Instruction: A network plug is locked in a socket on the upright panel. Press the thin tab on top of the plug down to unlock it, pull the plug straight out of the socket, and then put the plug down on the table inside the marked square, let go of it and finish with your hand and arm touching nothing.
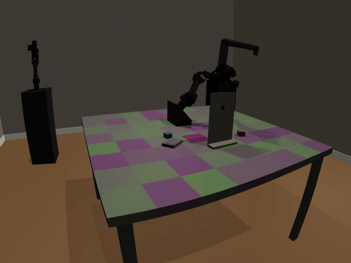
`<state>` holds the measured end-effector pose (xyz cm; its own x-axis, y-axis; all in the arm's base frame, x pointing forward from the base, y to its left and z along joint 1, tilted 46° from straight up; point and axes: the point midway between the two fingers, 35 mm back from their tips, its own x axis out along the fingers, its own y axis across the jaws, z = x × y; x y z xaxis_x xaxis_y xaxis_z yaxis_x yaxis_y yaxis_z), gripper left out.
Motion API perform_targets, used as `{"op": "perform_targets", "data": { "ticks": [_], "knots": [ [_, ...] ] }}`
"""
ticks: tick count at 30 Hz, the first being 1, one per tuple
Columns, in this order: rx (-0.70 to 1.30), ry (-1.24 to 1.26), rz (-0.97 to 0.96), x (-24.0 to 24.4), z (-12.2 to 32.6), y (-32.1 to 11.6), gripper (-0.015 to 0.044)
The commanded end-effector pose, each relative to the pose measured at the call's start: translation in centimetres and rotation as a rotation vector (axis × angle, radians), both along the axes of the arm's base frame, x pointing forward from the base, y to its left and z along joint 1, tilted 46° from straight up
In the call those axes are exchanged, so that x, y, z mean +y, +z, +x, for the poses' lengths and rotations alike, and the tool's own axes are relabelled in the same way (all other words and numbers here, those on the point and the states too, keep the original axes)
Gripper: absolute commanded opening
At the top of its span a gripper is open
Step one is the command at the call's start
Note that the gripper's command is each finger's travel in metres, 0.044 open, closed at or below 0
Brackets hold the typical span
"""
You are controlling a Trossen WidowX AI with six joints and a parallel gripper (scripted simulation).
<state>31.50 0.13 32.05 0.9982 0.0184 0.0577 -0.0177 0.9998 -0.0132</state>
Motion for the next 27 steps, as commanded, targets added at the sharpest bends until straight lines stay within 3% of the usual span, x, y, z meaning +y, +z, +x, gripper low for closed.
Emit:
{"op": "perform_targets", "data": {
  "ticks": [1,9,27],
  "knots": [
    [0.001,0.000,-0.003,0.0,0.1,-0.1,0.0374],
    [0.026,-0.008,-0.117,0.0,2.3,-3.5,0.0164],
    [0.089,-0.013,-0.401,0.2,4.9,-12.4,0.0156]
  ]
}}
